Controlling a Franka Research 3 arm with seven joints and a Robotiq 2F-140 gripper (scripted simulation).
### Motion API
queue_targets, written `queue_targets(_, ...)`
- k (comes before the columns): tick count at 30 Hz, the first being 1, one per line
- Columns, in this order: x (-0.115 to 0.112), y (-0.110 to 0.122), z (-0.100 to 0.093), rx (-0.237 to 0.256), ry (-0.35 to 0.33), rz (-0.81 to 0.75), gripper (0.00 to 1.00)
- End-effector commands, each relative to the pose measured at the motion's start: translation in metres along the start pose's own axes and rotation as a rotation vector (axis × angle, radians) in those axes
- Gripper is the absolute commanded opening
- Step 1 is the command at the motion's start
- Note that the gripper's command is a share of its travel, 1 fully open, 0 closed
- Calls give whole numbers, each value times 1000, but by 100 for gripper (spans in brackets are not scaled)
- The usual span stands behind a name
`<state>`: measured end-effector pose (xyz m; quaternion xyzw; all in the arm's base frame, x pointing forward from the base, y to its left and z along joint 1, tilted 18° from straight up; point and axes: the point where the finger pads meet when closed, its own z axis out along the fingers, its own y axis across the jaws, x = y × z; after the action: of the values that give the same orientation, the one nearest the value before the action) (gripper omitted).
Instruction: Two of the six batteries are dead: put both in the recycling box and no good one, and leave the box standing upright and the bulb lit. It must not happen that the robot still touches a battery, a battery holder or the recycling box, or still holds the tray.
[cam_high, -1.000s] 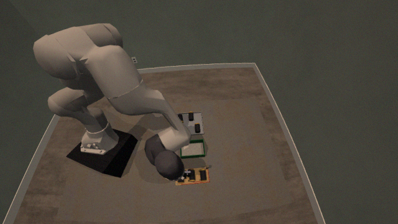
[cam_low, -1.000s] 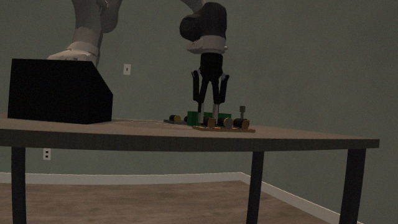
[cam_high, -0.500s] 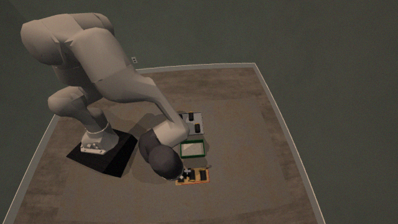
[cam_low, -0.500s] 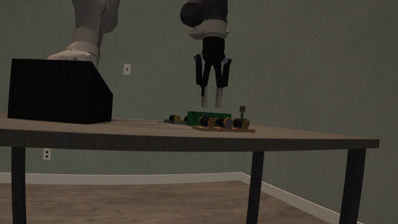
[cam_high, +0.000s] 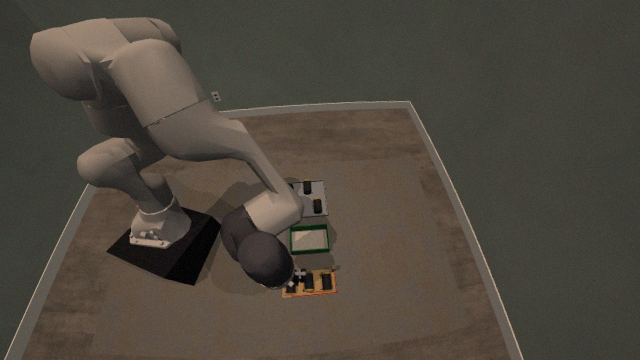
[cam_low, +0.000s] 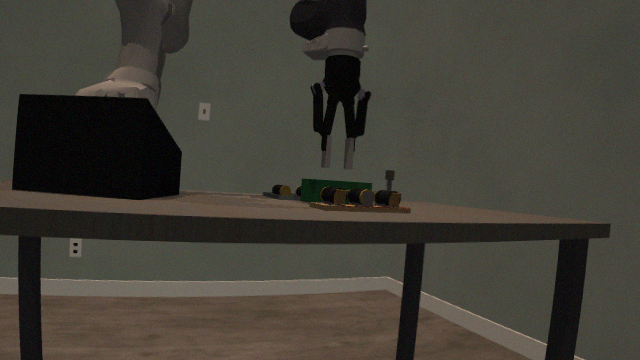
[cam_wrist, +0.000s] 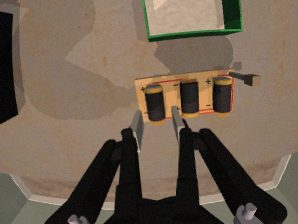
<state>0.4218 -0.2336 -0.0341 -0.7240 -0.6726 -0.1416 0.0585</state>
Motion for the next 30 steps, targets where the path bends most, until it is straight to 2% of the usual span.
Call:
queue_targets(1, 1, -1, 0, 3, 2, 6, 29)
queue_targets(24, 1, -1, -1, 3, 2, 6, 29)
queue_targets(26, 1, -1, -9, 3, 2, 6, 29)
queue_targets(30, 1, -1, -39, 3, 2, 6, 29)
